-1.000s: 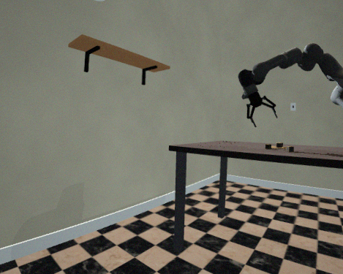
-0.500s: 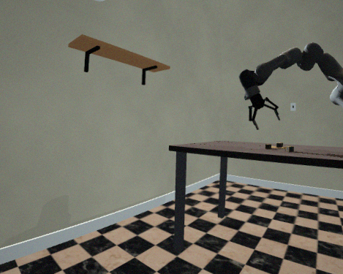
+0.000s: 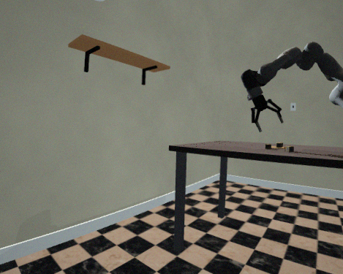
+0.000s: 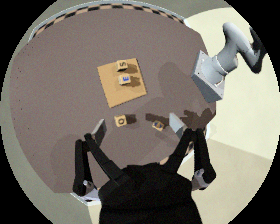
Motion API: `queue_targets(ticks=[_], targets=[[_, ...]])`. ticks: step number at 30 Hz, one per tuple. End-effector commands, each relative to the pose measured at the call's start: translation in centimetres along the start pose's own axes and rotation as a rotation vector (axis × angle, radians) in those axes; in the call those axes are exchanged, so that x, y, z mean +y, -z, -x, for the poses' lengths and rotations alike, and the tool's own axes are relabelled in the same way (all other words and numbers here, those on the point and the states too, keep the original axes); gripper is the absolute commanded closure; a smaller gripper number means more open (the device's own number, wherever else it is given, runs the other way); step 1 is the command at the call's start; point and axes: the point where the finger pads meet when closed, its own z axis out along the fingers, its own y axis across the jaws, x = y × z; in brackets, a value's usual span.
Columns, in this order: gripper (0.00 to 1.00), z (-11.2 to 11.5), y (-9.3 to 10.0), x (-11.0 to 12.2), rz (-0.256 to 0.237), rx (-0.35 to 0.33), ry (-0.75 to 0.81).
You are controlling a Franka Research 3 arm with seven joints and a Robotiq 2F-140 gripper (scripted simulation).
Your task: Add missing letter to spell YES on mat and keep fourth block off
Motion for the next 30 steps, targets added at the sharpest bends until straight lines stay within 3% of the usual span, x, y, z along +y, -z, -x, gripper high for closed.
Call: queue_targets(ticks=[1, 30], targets=[[0.00, 0.7, -0.6, 0.3, -0.016, 0.010, -0.138], [0.00, 4.9, -4.6, 4.5, -0.100, 0.065, -0.402]])
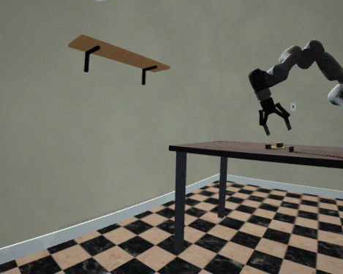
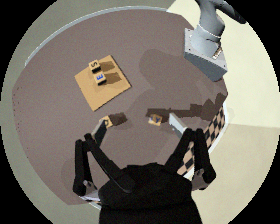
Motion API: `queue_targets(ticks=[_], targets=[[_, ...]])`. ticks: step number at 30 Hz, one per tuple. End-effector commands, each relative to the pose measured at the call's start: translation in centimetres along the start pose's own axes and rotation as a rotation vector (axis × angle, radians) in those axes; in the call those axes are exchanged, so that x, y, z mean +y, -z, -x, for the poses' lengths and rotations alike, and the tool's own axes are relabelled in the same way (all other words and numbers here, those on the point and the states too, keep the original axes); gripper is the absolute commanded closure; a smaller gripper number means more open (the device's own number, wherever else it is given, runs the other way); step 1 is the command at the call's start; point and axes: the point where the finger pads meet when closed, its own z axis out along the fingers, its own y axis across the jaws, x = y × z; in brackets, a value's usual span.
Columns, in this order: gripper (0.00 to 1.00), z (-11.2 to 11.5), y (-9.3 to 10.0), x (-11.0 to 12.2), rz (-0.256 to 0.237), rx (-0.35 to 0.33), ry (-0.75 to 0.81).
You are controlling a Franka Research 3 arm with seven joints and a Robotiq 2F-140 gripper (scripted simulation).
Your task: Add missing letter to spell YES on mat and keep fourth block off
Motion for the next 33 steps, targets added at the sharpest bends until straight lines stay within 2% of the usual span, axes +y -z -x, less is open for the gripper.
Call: queue_targets(ticks=[1, 33], targets=[[0.00, 0.3, -0.2, 0.1, -0.011, -0.005, -0.120], [0.00, 3.0, -3.8, 7.2, -0.116, -0.016, -0.412]])
